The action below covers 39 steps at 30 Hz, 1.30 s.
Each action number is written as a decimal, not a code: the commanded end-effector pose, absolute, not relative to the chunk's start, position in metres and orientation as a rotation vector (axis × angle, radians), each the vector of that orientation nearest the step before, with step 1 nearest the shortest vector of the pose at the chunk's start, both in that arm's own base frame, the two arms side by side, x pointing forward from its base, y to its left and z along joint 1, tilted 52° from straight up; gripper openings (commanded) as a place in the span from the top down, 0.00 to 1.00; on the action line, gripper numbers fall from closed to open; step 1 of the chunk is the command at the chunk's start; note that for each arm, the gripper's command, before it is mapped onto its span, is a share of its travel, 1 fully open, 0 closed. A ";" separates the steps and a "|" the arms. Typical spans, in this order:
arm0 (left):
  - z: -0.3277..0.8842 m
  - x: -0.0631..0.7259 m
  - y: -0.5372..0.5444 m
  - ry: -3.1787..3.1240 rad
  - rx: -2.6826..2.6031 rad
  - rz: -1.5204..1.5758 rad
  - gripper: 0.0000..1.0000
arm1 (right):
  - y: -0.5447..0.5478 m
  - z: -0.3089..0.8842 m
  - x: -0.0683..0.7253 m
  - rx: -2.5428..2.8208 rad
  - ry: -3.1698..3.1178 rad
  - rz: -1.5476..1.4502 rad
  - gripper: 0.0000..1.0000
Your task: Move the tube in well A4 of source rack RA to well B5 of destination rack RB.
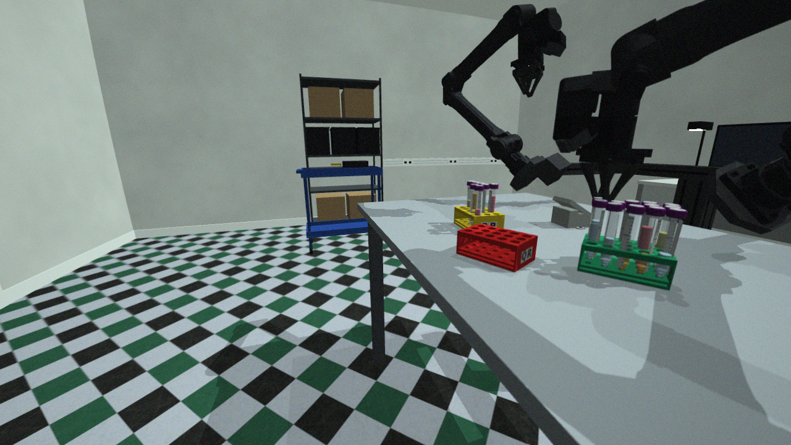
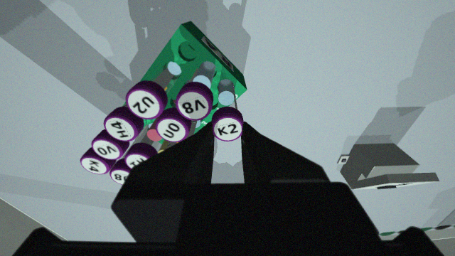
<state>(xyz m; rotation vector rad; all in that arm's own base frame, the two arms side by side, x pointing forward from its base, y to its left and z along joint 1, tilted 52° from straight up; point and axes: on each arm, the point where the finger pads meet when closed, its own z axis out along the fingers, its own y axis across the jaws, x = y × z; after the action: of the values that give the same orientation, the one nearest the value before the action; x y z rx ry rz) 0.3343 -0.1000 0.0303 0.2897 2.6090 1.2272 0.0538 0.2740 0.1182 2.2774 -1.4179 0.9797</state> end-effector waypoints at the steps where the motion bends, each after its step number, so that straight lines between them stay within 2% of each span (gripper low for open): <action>1: 0.022 0.336 -0.090 2.621 0.278 1.251 1.00 | 0.286 0.123 0.053 2.302 -1.442 0.962 0.70; 26: 0.022 0.336 -0.090 2.621 0.278 1.251 1.00 | 0.286 0.123 0.053 2.302 -1.442 0.962 0.70; 27: 0.022 0.336 -0.090 2.621 0.278 1.251 0.76 | 0.286 0.123 0.053 2.302 -1.442 0.962 0.70; 39: 0.022 0.336 -0.090 2.621 0.278 1.251 0.76 | 0.286 0.123 0.053 2.302 -1.442 0.962 0.70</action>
<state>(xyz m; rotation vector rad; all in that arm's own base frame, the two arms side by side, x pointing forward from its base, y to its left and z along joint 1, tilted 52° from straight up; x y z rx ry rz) 0.3345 -0.1002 0.0303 0.2894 2.6085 1.2261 0.0538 0.2740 0.1182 2.2774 -1.4179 0.9797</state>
